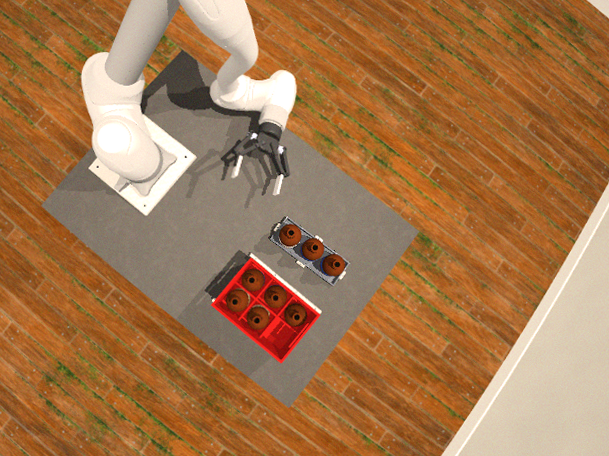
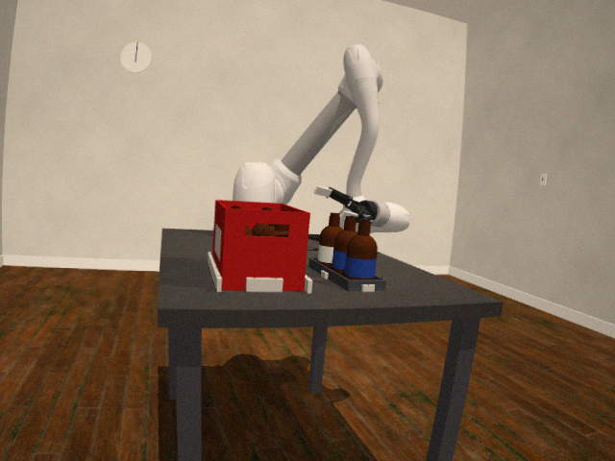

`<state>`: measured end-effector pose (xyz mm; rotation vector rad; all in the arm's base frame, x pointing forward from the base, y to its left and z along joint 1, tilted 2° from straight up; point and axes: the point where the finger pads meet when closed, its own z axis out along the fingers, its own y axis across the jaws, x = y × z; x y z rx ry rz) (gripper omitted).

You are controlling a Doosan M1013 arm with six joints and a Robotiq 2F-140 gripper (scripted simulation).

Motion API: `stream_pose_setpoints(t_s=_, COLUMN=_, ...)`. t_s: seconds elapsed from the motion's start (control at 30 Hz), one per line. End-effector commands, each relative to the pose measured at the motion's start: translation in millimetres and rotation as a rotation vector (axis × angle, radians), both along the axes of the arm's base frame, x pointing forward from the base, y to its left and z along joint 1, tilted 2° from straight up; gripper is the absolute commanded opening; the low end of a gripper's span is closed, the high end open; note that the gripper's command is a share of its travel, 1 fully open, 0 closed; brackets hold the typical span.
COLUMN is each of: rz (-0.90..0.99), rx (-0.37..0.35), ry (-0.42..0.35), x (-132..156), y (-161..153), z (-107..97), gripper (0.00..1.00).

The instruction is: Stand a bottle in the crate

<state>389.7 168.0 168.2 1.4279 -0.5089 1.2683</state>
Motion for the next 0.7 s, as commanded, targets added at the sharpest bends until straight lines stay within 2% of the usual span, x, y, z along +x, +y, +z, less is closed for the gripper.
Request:
stream_pose_setpoints(t_s=0.0, rz=0.0, rx=0.0, ry=0.0, x=0, y=0, z=0, gripper=1.0)
stream_pose_setpoints(t_s=0.57, rz=0.0, rx=0.0, ry=0.0, x=0, y=0, z=1, gripper=1.0)
stream_pose_setpoints(t_s=0.6, rz=0.001, rx=0.0, ry=0.0, x=0, y=1, z=8, gripper=1.0)
stream_pose_setpoints(t_s=0.67, rz=0.002, rx=0.0, ry=0.001, x=1, y=3, z=40, gripper=1.0)
